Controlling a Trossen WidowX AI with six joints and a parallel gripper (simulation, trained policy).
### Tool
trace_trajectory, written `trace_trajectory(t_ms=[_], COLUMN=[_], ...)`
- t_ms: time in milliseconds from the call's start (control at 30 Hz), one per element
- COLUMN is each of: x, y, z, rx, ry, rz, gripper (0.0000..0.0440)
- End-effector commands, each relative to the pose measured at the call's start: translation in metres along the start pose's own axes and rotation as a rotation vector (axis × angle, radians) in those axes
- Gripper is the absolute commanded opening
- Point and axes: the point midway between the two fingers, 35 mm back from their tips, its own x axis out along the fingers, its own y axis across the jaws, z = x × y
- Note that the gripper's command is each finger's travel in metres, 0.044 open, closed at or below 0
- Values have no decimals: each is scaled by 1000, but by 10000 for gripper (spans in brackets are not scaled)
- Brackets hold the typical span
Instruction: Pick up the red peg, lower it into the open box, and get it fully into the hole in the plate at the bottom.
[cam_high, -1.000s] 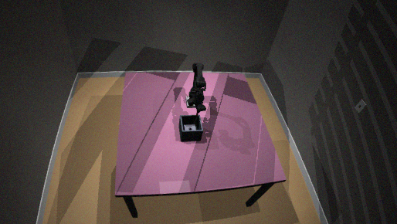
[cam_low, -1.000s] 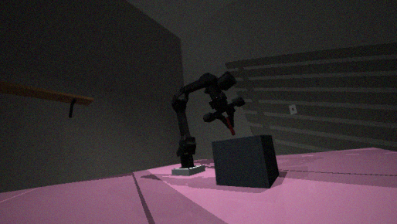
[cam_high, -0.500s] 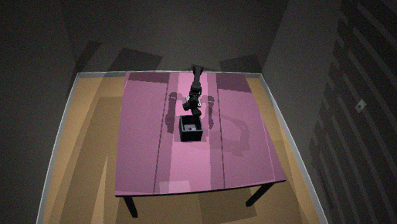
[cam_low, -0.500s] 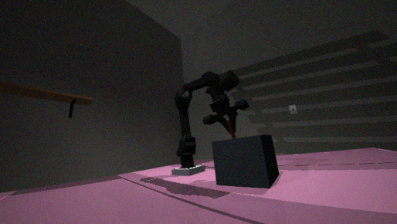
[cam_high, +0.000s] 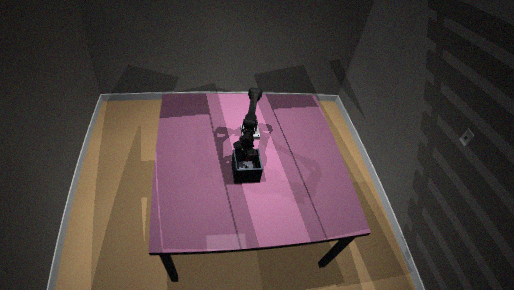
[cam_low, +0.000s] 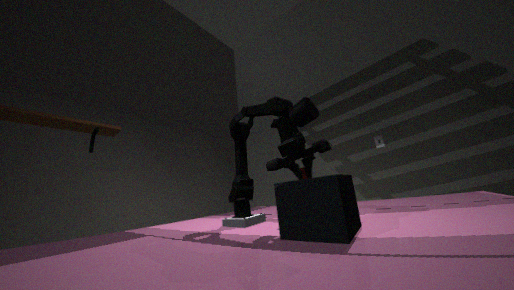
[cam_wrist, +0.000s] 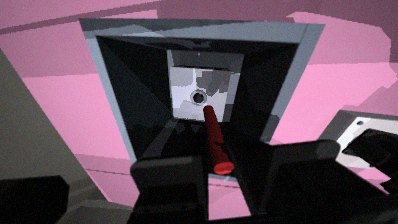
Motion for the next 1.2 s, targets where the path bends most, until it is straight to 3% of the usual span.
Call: trace_trajectory(t_ms=[0, 567, 767, 1167], x=[9, 52, 61, 43], y=[3, 11, 8, 21], z=[1, 7, 7, 15], rx=[-13, -94, -108, -92], ry=[14, 34, 47, 115], rz=[1, -27, -56, -19], gripper=[0, 11, 130, 128])
